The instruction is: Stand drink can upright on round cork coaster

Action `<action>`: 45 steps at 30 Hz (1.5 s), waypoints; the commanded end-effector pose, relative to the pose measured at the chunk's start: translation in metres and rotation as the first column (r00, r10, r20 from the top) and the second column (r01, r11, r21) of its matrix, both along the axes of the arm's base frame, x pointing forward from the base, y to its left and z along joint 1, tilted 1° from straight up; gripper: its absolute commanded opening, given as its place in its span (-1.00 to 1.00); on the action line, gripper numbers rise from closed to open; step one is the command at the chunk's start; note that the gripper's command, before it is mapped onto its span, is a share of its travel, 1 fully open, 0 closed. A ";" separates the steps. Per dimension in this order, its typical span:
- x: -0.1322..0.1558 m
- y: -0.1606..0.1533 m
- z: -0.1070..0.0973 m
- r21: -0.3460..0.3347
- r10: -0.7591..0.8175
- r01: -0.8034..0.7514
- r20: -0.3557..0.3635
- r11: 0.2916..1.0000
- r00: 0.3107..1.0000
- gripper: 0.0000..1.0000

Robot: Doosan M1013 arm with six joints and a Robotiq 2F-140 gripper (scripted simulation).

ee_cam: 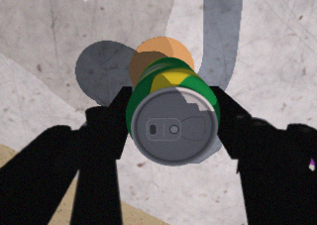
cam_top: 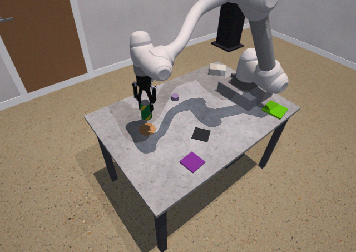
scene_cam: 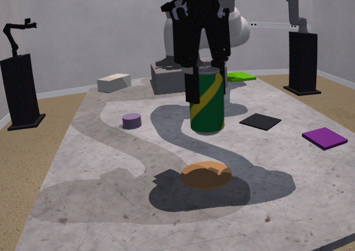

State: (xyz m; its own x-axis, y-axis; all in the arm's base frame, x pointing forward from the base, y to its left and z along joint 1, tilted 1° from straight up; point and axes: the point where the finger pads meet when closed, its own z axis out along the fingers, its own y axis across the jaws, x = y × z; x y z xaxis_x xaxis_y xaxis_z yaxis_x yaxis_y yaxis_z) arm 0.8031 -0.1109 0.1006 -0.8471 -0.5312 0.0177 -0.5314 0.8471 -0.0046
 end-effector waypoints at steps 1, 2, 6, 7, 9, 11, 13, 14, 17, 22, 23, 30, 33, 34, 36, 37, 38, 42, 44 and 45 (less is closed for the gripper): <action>0.004 -0.006 0.005 -0.003 0.004 -0.004 0.006 1.000 1.000 -0.80; 0.004 -0.006 0.005 -0.003 0.004 -0.004 0.006 1.000 1.000 -0.80; 0.005 -0.006 0.006 -0.003 0.004 -0.004 0.007 1.000 1.000 -0.80; 0.005 -0.006 0.005 -0.003 0.004 -0.004 0.007 1.000 1.000 -0.80; 0.004 -0.006 -0.004 -0.003 0.004 -0.004 0.007 1.000 1.000 -0.80; 0.002 -0.006 -0.021 -0.002 0.004 -0.004 0.003 1.000 1.000 -0.80; 0.000 -0.007 -0.042 -0.003 0.003 -0.003 0.003 1.000 1.000 -0.80; 0.001 -0.007 -0.054 -0.003 0.003 -0.003 0.003 1.000 1.000 -0.80; 0.000 -0.007 -0.079 -0.003 0.003 -0.003 0.003 1.000 1.000 -0.80; 0.000 -0.006 -0.085 -0.001 0.002 -0.002 0.003 1.000 1.000 -0.80; 0.000 -0.006 -0.085 -0.001 0.002 -0.002 0.003 1.000 1.000 -0.80; 0.000 -0.007 -0.091 -0.002 0.002 -0.002 0.003 1.000 1.000 -0.80; 0.000 -0.007 -0.095 -0.002 0.002 -0.002 0.003 1.000 1.000 -0.80; 0.001 -0.007 -0.097 -0.002 0.002 -0.002 0.003 1.000 1.000 -0.80; 0.001 -0.007 -0.097 -0.002 0.002 -0.002 0.003 1.000 1.000 -0.80; 0.001 -0.007 -0.097 -0.002 0.002 -0.002 0.005 1.000 1.000 -0.80; 0.001 -0.007 -0.098 -0.002 0.002 -0.002 0.004 1.000 1.000 -0.80; 0.000 -0.007 -0.098 -0.002 0.002 -0.002 0.004 1.000 1.000 -0.80; 0.000 -0.007 -0.098 -0.002 0.002 -0.002 0.003 1.000 1.000 -0.80; 0.000 -0.007 -0.098 -0.002 0.002 -0.002 0.003 1.000 1.000 -0.80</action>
State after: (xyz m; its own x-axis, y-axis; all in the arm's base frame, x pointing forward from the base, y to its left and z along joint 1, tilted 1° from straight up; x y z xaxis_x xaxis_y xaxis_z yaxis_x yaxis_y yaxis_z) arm 0.8068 -0.1140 0.0049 -0.8462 -0.5327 0.0135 -0.5328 0.8462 -0.0086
